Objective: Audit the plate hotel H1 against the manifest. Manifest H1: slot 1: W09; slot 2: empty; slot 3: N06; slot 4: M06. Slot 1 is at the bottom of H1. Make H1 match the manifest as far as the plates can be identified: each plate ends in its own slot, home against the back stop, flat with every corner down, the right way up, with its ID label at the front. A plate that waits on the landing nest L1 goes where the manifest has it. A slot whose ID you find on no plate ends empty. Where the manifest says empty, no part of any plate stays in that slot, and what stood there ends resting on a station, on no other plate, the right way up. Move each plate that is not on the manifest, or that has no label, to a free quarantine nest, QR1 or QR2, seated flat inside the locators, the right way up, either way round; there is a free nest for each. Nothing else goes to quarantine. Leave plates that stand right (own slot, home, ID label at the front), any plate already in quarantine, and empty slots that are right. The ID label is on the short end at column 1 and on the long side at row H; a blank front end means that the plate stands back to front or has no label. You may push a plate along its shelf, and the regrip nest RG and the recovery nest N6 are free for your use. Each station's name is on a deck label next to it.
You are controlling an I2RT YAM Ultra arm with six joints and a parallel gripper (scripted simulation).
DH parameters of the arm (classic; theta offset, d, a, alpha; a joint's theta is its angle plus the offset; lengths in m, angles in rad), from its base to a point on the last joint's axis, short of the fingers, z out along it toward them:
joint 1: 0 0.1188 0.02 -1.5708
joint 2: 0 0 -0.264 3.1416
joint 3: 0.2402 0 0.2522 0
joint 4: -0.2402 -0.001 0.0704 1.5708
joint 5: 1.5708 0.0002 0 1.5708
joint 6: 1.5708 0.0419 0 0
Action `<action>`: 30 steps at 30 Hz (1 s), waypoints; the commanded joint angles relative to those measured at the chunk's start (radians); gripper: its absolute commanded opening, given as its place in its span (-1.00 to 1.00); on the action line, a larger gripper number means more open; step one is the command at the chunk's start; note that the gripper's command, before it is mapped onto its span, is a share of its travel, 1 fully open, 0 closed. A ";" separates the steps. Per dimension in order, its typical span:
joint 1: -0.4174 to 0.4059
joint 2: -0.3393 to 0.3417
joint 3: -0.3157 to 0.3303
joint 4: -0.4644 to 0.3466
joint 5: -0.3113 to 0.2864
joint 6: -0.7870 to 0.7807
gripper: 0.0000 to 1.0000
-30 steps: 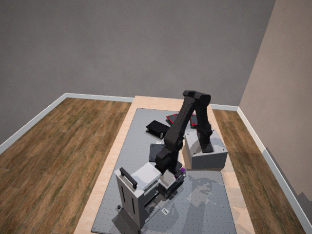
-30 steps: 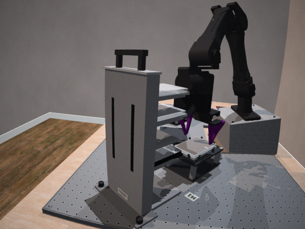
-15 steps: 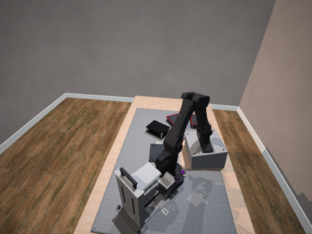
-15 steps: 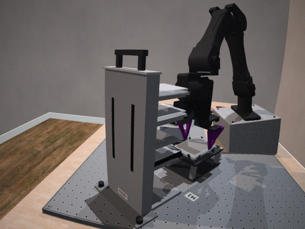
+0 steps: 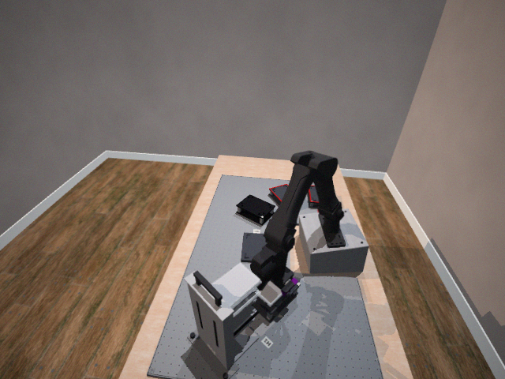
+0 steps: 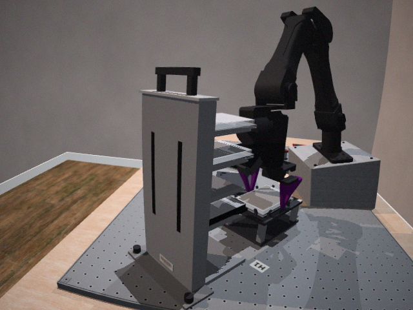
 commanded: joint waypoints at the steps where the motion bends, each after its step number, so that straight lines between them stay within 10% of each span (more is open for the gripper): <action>1: 0.000 -0.007 0.004 0.018 0.000 -0.003 1.00; 3: 0.000 -0.007 0.004 0.018 0.000 -0.003 0.72; 30: 0.002 -0.019 0.009 0.000 0.000 -0.002 0.72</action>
